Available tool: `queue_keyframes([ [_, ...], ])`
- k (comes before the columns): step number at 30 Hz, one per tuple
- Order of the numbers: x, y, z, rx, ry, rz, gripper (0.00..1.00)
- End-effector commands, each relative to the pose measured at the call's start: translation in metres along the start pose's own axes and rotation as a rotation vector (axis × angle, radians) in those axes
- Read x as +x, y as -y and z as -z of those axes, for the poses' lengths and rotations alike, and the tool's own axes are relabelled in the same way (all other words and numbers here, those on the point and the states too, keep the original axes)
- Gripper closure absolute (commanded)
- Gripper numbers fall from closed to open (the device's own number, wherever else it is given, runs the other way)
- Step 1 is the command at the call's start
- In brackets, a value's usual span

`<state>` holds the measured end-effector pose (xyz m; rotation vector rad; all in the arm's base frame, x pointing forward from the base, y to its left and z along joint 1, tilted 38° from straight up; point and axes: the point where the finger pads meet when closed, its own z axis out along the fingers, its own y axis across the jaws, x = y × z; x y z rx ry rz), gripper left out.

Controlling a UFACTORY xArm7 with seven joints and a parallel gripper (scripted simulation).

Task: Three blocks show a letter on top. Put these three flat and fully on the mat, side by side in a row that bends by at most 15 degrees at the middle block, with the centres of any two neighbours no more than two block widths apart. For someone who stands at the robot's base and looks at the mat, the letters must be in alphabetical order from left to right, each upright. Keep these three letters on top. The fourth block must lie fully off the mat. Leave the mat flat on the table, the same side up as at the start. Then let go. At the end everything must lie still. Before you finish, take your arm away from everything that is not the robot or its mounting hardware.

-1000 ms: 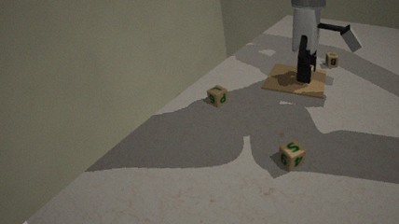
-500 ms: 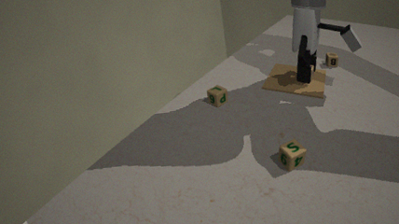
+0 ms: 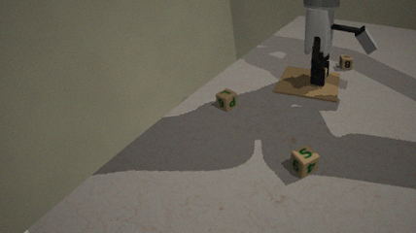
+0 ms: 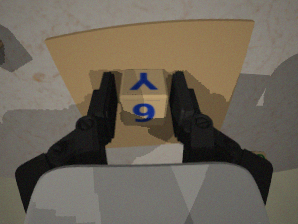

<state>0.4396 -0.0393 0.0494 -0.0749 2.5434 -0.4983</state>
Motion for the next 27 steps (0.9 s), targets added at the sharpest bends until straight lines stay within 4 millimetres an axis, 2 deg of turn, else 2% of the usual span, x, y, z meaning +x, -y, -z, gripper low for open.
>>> queue_keyframes([
  [1, -0.0004, -0.0004, 0.0002, -0.001, 0.001, 0.0, 0.53],
  [8, -0.0004, -0.0004, 0.0002, -0.001, 0.001, 0.0, 0.53],
  [9, -0.0004, -0.0004, 0.0002, -0.001, 0.001, 0.0, 0.73],
  [27, -0.0004, -0.0004, 0.0002, -0.001, 0.001, 0.0, 0.73],
])
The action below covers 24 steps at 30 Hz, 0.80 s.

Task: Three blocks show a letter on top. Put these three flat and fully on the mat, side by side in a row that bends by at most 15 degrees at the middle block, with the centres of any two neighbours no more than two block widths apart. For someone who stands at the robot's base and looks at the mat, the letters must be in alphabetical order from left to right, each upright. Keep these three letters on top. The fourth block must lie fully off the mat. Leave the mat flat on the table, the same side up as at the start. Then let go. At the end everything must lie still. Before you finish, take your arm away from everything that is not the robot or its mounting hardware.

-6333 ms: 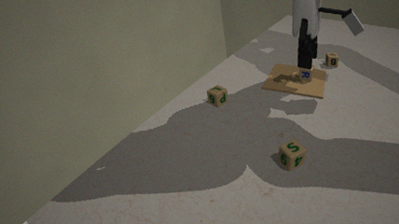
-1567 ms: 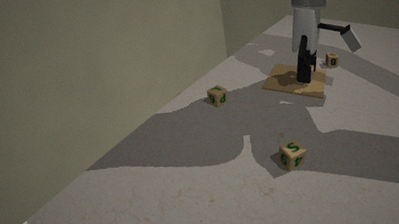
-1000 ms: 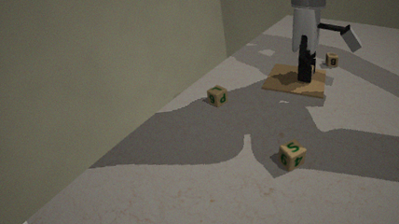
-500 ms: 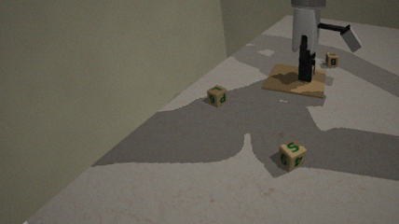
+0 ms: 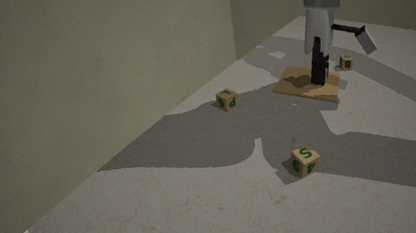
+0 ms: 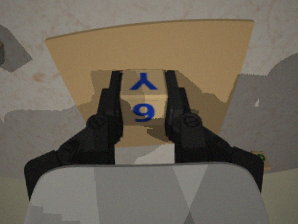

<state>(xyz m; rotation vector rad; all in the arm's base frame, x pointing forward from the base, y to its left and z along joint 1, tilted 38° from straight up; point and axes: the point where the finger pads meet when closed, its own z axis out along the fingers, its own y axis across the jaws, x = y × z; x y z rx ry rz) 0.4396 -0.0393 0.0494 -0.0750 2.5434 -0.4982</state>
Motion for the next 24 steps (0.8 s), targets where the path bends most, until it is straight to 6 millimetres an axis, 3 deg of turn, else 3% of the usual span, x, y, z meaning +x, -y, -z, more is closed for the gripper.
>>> queue_keyframes([
  [1, -0.0004, -0.0004, 0.0002, -0.001, 0.001, 0.0, 0.73],
  [24, -0.0004, -0.0004, 0.0061, -0.001, 0.001, 0.0, 0.73],
])
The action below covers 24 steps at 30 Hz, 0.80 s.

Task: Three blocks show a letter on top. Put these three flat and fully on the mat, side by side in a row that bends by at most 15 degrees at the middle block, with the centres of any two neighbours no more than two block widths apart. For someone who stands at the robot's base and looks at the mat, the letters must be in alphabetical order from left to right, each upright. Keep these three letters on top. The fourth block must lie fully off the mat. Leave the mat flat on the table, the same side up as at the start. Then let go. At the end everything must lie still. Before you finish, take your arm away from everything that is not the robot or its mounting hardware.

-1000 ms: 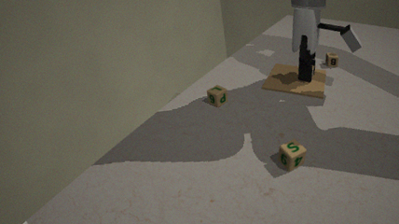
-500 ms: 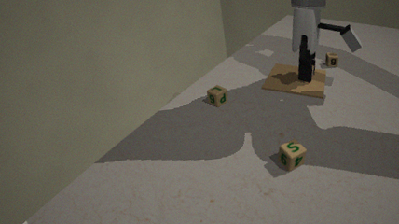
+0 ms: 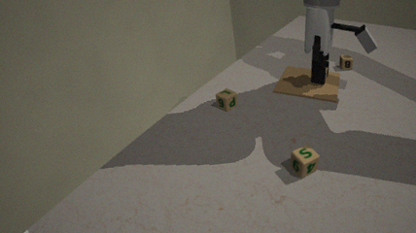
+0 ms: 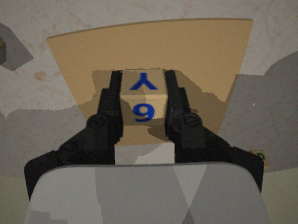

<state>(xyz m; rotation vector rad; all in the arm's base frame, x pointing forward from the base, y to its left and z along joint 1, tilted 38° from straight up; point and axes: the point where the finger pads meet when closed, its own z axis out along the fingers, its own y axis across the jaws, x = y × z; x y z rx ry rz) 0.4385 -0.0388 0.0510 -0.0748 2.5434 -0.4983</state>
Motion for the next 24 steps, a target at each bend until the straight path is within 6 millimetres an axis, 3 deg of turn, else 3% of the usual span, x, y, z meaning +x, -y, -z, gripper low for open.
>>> queue_keyframes([
  [1, -0.001, -0.001, 0.006, -0.001, 0.001, 0.0, 0.73],
  [24, 0.0, 0.0, 0.064, -0.001, 0.001, 0.0, 0.73],
])
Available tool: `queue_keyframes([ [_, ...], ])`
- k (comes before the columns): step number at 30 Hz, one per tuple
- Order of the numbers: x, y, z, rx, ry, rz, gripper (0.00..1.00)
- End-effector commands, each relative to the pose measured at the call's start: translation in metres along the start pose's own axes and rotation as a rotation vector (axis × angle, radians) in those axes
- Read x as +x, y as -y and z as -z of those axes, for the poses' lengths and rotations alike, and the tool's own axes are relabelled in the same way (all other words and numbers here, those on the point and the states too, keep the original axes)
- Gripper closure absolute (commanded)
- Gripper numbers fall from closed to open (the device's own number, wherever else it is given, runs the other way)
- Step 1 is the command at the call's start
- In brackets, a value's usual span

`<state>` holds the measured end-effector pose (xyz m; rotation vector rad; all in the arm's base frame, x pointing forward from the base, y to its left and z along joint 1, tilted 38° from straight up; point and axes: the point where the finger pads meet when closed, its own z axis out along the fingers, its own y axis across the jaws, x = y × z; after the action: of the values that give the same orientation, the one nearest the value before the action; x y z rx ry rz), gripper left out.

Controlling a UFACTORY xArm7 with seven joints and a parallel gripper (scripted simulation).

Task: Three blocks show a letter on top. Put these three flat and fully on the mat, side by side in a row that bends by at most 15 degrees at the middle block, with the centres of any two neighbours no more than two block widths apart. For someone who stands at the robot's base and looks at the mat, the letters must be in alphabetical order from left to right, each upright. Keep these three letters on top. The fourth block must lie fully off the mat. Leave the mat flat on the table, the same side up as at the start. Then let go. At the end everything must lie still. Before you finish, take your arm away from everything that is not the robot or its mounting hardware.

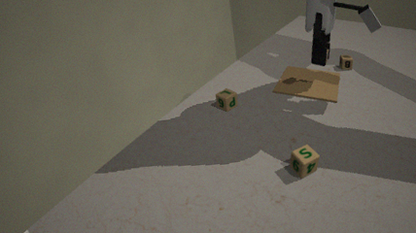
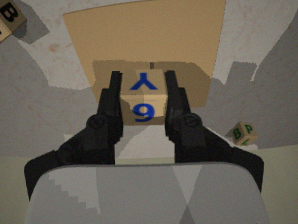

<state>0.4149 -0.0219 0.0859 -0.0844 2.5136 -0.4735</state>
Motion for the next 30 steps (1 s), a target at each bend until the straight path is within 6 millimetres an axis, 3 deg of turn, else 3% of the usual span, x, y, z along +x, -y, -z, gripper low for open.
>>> queue_keyframes([
  [1, -0.001, 0.001, 0.022, 0.014, -0.033, 0.003, 0.73],
  [12, -0.002, 0.001, 0.05, 0.014, -0.033, 0.003, 0.73],
  [30, -0.002, 0.001, 0.053, 0.014, -0.033, 0.003, 0.73],
])
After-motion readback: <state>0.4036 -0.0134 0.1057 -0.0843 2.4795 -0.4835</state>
